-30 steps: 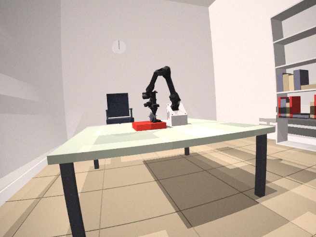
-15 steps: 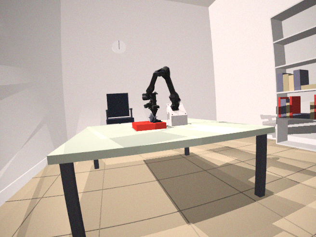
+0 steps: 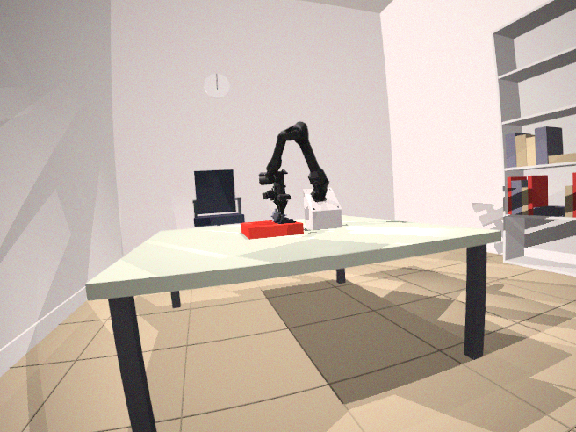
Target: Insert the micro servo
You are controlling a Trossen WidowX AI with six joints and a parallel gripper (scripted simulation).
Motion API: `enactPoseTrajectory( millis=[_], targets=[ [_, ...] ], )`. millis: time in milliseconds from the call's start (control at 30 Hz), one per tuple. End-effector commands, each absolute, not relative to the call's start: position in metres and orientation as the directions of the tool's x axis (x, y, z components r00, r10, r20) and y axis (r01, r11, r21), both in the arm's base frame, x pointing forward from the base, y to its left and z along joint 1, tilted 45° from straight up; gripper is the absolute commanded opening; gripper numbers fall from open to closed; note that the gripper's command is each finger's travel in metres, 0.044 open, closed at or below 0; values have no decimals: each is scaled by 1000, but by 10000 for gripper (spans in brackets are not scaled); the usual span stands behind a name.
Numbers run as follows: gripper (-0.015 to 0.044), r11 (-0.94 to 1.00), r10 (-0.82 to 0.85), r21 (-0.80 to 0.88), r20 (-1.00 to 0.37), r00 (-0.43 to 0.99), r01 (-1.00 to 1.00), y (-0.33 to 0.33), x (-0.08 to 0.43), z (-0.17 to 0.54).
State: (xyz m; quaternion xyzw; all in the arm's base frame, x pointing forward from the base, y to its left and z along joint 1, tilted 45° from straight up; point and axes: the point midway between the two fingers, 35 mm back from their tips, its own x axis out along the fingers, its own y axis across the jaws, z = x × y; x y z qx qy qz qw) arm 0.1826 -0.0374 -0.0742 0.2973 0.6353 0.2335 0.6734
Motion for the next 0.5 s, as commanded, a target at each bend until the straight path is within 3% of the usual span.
enactPoseTrajectory(
  millis=[0,467],
  targets=[
    [0,712,693,699,-715,86,66,-34,183,-77],
    [0,712,694,699,-715,86,66,-27,184,-85]
  ],
)
